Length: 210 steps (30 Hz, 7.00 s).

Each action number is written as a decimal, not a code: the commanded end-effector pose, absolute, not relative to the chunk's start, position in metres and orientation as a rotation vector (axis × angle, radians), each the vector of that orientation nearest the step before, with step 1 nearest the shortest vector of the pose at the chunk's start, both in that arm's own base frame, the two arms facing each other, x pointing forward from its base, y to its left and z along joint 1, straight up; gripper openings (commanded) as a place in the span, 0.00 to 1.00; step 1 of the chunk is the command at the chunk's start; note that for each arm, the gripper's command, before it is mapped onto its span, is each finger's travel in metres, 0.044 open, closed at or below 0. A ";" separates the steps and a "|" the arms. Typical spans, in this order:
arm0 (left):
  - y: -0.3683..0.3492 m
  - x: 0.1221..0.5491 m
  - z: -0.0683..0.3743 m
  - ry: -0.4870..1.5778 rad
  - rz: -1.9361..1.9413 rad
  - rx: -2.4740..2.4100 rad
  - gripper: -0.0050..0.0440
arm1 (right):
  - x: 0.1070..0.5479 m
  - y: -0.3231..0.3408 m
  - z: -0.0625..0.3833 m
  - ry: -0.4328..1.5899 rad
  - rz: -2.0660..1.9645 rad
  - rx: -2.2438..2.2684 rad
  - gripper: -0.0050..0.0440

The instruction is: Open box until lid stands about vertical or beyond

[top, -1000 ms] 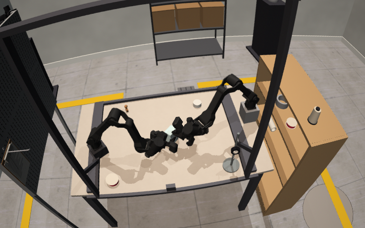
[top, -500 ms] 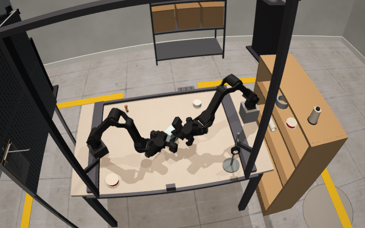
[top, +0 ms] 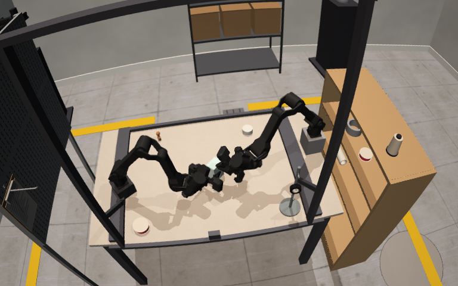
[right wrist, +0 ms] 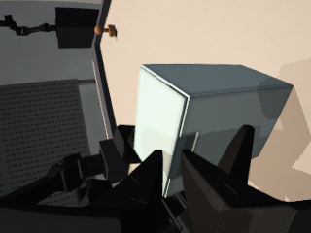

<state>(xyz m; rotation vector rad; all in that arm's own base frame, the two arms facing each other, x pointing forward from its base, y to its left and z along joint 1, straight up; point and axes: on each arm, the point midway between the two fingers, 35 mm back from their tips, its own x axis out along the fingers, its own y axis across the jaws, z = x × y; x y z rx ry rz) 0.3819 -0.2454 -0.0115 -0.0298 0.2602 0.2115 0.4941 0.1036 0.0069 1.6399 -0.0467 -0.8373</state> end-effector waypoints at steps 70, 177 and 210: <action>-0.250 0.385 -0.002 0.245 0.204 -0.049 0.60 | 0.497 0.105 0.033 -0.231 -0.661 1.620 0.20; -0.250 0.385 -0.002 0.245 0.204 -0.049 0.60 | 0.517 0.080 0.049 -0.467 -0.430 1.543 0.20; -0.250 0.385 -0.002 0.245 0.204 -0.049 0.60 | 0.523 0.073 0.050 -0.467 -0.430 1.543 0.20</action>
